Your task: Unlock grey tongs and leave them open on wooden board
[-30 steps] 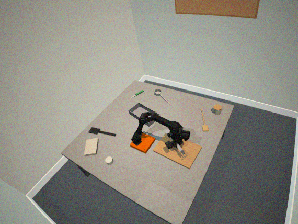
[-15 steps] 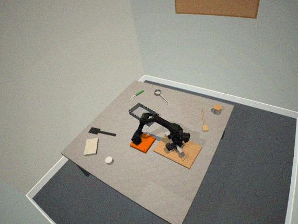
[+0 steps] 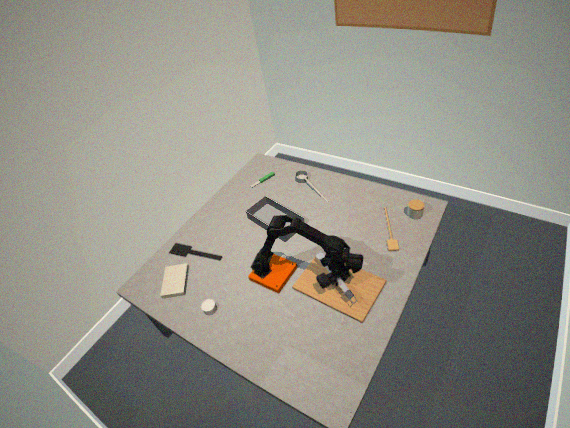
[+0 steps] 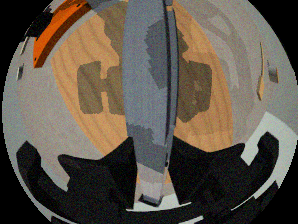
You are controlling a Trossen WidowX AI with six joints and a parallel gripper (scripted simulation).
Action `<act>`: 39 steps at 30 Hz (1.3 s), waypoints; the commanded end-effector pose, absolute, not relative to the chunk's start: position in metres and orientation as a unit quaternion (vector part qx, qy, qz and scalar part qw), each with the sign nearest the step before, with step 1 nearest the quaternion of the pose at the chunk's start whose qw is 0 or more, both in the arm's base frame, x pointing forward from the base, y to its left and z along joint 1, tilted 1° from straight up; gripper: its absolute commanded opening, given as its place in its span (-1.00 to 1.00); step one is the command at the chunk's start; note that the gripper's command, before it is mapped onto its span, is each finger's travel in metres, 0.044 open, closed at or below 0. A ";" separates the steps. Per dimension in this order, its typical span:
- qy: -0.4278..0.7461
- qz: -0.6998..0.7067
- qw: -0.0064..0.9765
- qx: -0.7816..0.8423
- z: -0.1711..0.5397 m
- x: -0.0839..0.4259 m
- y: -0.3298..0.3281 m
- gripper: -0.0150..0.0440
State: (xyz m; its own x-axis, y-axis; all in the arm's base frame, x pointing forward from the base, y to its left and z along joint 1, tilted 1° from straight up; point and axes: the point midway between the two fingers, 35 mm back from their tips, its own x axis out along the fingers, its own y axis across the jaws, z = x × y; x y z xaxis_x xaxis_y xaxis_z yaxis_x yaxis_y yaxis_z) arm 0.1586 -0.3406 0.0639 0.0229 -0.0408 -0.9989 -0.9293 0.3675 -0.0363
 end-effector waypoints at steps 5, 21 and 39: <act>0.586 0.381 0.583 -0.414 0.064 0.159 -0.341 0.51; 0.587 0.384 0.581 -0.412 0.083 0.070 -0.316 1.00; 0.593 0.379 0.582 -0.407 0.142 0.019 -0.284 1.00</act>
